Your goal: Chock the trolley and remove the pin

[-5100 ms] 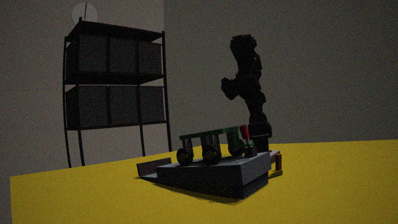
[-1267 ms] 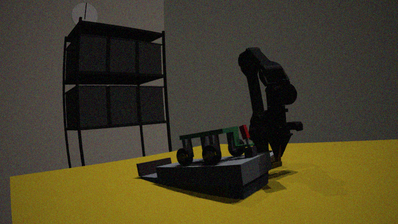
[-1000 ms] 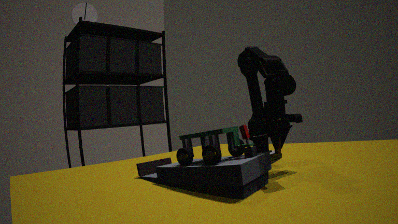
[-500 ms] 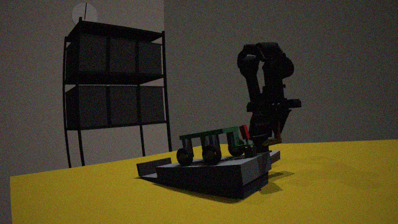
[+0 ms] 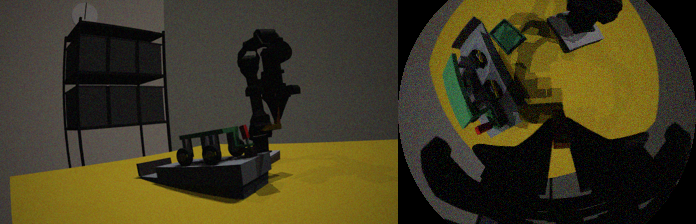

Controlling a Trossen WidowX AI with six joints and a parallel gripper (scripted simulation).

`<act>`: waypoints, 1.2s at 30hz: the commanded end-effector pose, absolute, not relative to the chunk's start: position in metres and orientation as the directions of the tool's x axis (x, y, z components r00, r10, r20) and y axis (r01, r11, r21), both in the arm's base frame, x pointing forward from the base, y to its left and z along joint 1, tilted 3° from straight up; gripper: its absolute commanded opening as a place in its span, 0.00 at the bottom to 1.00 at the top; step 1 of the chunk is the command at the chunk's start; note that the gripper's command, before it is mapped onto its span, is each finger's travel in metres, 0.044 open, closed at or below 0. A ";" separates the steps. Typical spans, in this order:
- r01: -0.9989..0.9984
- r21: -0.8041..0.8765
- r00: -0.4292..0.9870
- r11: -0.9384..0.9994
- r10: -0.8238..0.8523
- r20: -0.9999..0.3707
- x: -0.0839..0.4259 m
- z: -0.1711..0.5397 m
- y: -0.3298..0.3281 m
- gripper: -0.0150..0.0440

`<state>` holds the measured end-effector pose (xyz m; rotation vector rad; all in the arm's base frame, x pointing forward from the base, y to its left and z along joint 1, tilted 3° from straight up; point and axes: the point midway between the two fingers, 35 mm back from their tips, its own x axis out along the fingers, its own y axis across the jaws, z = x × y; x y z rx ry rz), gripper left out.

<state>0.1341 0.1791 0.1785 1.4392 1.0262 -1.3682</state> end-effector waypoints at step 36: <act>0.717 0.041 0.057 0.696 0.000 -0.998 0.136 0.183 0.180 0.25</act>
